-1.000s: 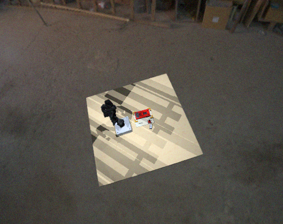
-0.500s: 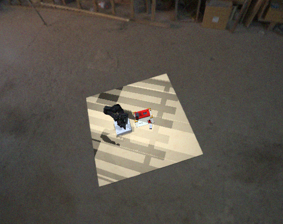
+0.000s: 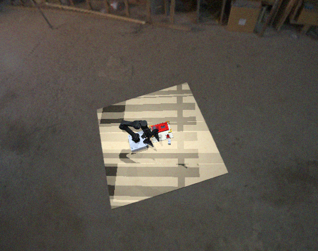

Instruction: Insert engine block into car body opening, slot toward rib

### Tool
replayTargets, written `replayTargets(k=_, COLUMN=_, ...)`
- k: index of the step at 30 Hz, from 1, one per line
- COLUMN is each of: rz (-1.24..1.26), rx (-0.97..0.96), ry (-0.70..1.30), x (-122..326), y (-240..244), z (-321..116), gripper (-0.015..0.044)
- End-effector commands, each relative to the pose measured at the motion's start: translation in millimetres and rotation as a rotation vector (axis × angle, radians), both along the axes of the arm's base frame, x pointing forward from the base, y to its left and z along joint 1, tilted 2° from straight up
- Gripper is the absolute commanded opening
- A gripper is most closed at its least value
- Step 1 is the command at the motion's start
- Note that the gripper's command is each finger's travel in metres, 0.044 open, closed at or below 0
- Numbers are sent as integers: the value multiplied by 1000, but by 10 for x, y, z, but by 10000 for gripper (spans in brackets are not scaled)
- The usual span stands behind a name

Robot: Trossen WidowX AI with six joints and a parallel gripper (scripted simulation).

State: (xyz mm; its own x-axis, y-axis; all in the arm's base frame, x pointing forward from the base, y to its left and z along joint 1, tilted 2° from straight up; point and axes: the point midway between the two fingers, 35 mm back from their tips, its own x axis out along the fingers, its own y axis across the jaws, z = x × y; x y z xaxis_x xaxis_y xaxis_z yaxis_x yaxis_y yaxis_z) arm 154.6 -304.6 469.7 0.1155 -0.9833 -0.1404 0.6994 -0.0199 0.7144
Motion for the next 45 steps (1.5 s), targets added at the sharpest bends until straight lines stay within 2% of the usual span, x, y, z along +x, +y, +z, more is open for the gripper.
replayTargets(k=1, rz=53, rx=46, ry=74, x=177, y=-51, z=-179, gripper=440)
replayTargets(k=22, rz=443, rx=354, ry=592, x=1140, y=-77, z=-1515, gripper=440)
replayTargets(k=45, rz=940, rx=691, ry=1028, x=1706, y=517, z=-3003, gripper=440)
